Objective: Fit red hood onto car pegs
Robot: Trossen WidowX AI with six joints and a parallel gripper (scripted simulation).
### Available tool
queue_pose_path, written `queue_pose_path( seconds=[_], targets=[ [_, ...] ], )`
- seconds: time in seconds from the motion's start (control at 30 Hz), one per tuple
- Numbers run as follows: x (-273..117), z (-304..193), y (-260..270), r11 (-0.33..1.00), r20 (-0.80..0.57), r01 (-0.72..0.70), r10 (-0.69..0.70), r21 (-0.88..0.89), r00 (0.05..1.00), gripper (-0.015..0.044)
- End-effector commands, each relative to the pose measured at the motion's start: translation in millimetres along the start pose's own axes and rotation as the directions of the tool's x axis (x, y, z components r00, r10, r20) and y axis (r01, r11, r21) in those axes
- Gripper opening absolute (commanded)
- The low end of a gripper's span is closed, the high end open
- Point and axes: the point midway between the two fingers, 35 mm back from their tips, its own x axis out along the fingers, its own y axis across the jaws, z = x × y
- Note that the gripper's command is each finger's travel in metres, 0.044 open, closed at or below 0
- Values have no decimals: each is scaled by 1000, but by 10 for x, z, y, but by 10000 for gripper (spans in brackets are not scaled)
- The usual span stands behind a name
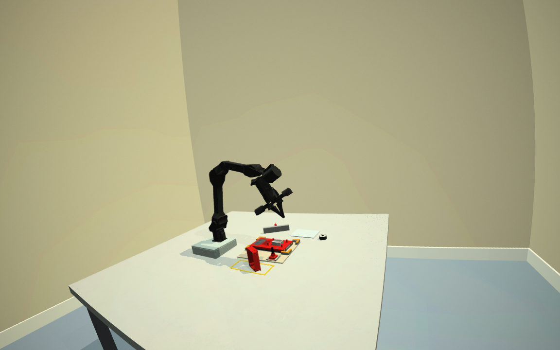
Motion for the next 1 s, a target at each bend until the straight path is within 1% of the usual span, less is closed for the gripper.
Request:
queue_pose_path(
  seconds=[0.0,0.07,0.17,0.23,0.67,0.8,0.97],
  targets=[
    [229,-227,697,911,89,-239,283,-335,955,0],
    [248,-265,880,864,126,-267,349,-427,929,0],
    [252,-307,1135,789,185,-273,435,-551,882,0],
    [249,-317,1210,765,204,-267,458,-585,865,0],
    [255,-317,1216,764,205,-267,459,-587,865,0],
    [342,-300,1257,764,205,-267,459,-587,865,0],
    [540,-253,1363,764,205,-267,459,-587,865,0]
  ],
)
